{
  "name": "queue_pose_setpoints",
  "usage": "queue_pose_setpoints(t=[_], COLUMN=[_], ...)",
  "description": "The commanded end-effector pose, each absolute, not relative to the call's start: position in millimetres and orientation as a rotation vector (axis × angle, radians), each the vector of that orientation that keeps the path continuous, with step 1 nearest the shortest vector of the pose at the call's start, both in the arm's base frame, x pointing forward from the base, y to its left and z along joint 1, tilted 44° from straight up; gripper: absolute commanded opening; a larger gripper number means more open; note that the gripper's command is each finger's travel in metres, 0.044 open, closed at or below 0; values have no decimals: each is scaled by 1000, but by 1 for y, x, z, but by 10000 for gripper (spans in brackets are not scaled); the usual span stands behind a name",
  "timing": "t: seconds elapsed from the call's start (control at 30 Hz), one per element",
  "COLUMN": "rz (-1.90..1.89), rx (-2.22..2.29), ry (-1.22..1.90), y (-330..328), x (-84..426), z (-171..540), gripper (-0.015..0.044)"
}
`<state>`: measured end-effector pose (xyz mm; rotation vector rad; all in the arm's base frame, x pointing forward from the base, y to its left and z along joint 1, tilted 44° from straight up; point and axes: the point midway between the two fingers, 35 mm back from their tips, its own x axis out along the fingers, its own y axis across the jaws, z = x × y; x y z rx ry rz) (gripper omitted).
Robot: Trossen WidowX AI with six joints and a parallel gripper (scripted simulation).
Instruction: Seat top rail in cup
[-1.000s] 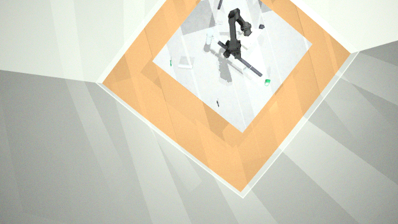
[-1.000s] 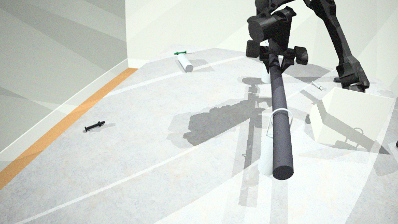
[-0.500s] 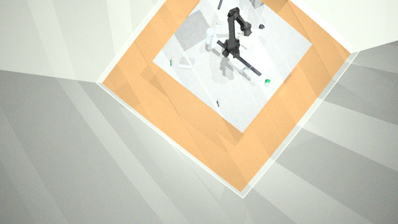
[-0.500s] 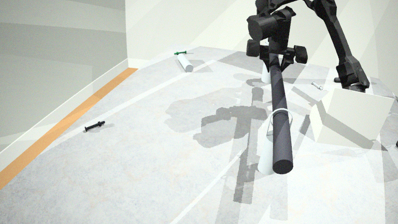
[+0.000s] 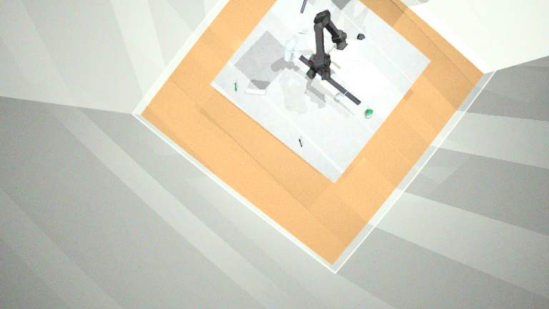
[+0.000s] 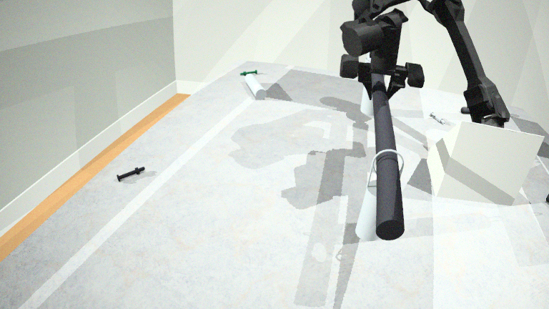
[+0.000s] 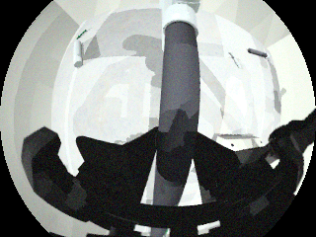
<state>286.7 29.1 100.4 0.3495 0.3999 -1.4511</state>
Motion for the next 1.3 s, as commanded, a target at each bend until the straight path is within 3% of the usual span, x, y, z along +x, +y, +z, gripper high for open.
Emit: queue_pose_setpoints(t=[0.0,1.27], rz=[-1452,-1458], rx=[347,347], ry=[395,396], y=[29,28], x=[286,286], z=[102,105], gripper=[0,0])
